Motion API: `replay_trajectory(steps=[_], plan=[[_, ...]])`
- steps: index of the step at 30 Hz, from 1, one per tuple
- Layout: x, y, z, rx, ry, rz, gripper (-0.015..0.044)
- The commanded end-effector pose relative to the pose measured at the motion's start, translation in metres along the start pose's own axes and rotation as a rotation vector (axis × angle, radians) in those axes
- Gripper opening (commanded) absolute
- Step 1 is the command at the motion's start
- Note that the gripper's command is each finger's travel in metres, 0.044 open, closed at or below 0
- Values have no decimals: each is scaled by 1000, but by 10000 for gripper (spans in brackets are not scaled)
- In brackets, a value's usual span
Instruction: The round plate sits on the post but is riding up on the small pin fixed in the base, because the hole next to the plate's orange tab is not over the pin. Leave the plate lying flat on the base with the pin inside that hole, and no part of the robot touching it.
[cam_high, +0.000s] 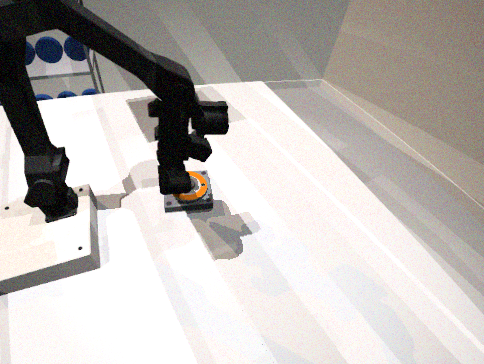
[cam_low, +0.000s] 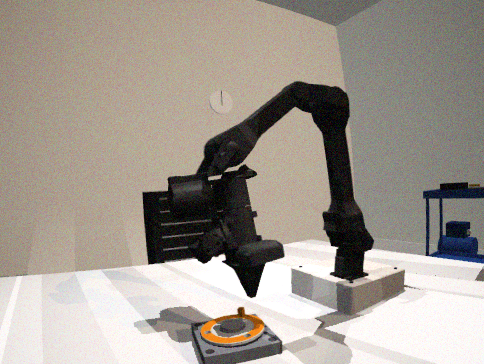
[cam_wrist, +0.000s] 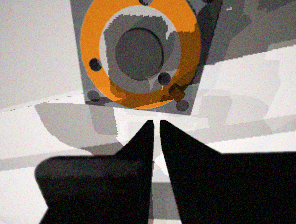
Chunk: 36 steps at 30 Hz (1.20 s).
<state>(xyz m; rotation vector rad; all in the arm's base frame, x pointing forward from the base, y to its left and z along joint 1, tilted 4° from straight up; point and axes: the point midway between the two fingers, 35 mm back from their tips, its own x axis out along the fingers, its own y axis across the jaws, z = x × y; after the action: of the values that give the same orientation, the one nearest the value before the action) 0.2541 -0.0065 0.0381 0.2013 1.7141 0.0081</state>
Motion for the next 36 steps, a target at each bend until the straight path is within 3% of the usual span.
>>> replay_trajectory(steps=[1,8,18,36], plan=[[-22,-26,20,-111,-105,-112,0],[-21,-26,20,-111,-105,-112,0],[25,-31,26,-111,-105,-112,0],[30,-21,9,-111,-104,-111,0]])
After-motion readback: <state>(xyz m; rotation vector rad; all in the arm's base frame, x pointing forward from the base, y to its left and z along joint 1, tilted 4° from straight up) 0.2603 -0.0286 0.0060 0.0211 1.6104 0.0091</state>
